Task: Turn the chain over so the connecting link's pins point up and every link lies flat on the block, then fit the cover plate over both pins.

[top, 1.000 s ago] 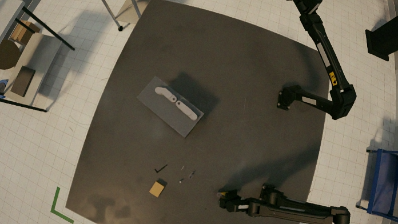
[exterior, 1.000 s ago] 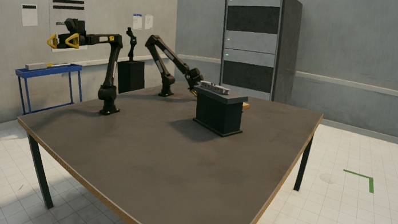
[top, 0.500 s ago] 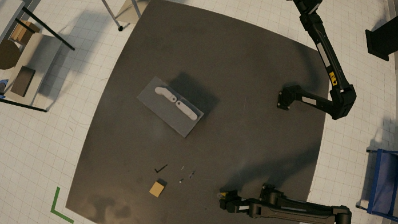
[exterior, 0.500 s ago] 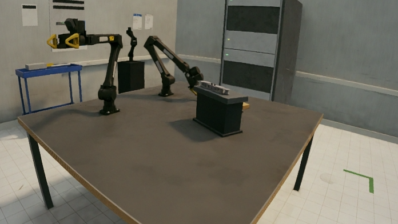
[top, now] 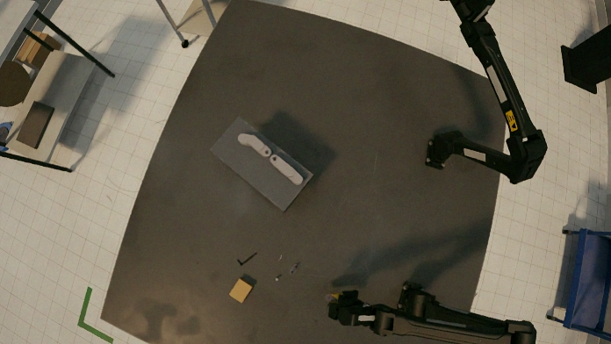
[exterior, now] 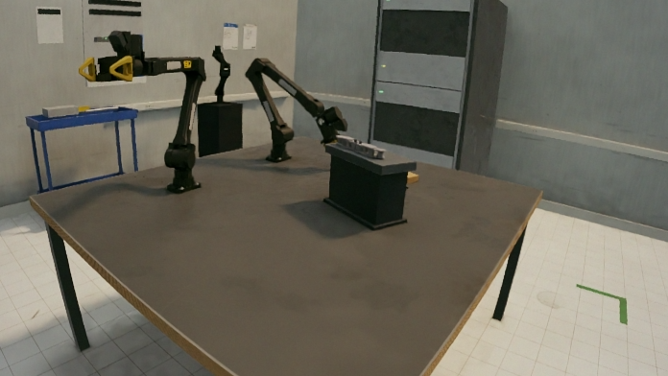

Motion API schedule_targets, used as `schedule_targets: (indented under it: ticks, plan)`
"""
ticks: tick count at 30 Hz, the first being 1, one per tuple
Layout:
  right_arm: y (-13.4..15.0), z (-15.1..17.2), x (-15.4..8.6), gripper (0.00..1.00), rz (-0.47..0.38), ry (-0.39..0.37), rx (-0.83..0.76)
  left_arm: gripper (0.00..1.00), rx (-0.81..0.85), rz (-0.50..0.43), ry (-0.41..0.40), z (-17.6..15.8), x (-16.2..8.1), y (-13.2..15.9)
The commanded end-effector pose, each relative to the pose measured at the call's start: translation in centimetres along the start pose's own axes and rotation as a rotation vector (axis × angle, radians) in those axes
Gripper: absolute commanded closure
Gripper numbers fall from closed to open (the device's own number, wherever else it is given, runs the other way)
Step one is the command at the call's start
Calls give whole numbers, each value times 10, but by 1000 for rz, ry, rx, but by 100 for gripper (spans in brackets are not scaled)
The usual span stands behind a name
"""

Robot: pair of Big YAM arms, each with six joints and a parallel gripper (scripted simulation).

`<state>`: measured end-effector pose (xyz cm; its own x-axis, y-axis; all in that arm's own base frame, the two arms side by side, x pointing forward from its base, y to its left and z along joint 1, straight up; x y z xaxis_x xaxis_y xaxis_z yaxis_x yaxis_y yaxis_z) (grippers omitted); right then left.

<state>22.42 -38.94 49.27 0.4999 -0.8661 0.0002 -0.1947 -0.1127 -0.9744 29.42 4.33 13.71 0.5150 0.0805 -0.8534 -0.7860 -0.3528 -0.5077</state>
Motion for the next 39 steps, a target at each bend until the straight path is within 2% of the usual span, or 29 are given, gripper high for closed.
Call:
schedule_targets:
  ticks: [1,6,8,9,10,20,21,22,25,30,35,39]
  plan:
    - [-13,2,-4,0,-32,-1,0,79,22,-56,29,-28,-11,-60]
    - [-13,2,-4,0,-32,-1,0,79,67,-46,57,-65,-15,-107]
    - [-13,2,-4,0,-32,-1,0,79,67,-46,57,-65,-15,-107]
    - [-13,2,-4,0,-32,-1,0,79,48,0,29,-50,-7,-88]
    - [-13,2,-4,0,-32,-1,0,79,74,-39,58,-71,-15,-113]
    - [-13,2,-4,0,-32,-1,0,79,176,-6,117,-160,-18,-183]
    - [-13,2,-4,0,-32,-1,0,79,126,26,68,-126,-14,-172]
    - [-13,2,-4,0,-32,-1,0,79,167,-11,111,-157,-19,-187]
    - [-13,2,-4,0,-32,-1,0,79,173,-9,115,-162,-19,-188]
    - [-13,2,-4,0,-32,-1,0,79,206,3,134,-195,-18,-206]
    - [-13,2,-4,0,-32,-1,0,79,246,10,158,-240,-21,-230]
    - [-13,2,-4,0,-32,-1,0,79,289,19,183,-288,-25,-247]
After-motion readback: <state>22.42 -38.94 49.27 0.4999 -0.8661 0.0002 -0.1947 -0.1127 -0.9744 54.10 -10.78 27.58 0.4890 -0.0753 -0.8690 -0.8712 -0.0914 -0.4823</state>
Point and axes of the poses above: on each arm, the point where the finger pads meet when closed, its own x axis out along the fingers, its own z axis across the jaws, y = z × x, the point moved 7 cm from there along -x, back along the fingers, and after that the axes turned 13 degrees about -x, right-handed, at the moved point
